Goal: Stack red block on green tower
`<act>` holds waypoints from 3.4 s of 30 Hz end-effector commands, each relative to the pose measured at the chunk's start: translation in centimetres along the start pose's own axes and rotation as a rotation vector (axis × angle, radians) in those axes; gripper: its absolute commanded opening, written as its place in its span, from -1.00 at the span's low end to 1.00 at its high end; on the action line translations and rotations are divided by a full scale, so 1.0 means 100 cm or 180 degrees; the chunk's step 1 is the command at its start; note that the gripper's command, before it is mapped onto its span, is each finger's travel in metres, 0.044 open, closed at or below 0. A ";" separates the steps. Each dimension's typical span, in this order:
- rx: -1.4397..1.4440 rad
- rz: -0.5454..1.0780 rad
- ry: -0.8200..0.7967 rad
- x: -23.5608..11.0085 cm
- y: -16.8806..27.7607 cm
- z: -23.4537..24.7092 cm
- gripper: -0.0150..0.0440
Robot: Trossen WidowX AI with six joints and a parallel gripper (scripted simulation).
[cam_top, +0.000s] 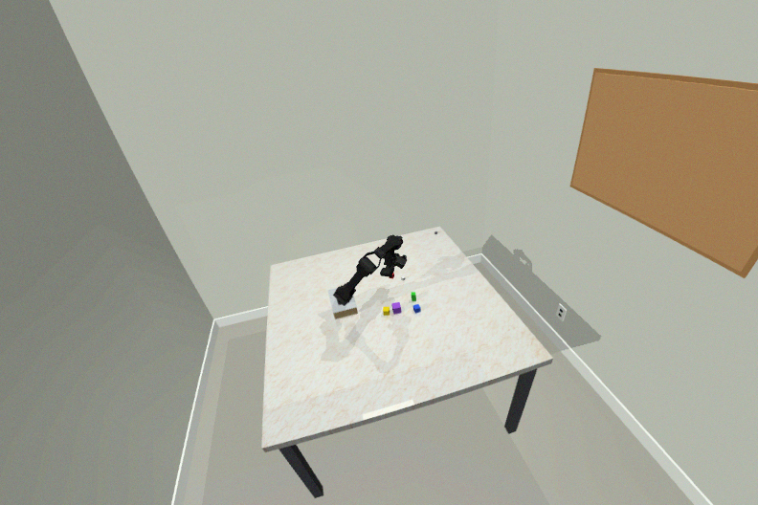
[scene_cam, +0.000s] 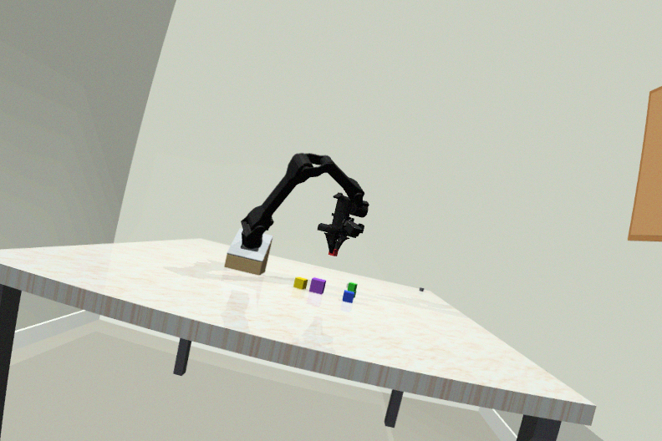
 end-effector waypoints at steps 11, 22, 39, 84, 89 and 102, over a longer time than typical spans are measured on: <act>0.0047 -0.0012 -0.0034 -0.002 -0.083 -0.023 -0.49; 0.0026 -0.0040 0.0023 0.000 -0.127 -0.045 -0.49; 0.0027 -0.0044 0.0027 0.045 -0.126 -0.044 -0.49; 0.0033 -0.0037 0.0023 0.069 -0.126 -0.045 -0.14; 0.0033 -0.0037 0.0023 0.069 -0.126 -0.045 0.31; 0.0033 -0.0037 0.0023 0.069 -0.126 -0.045 1.00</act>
Point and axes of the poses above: the point midway between the two fingers, 35 mm back from their tips, its own x axis out along the fingers, its own z axis across the jaws, y = z × x, the point moved 10 cm from there along -x, back along the fingers, and after that the axes turned 4 degrees about -x, right-handed, at the moved point
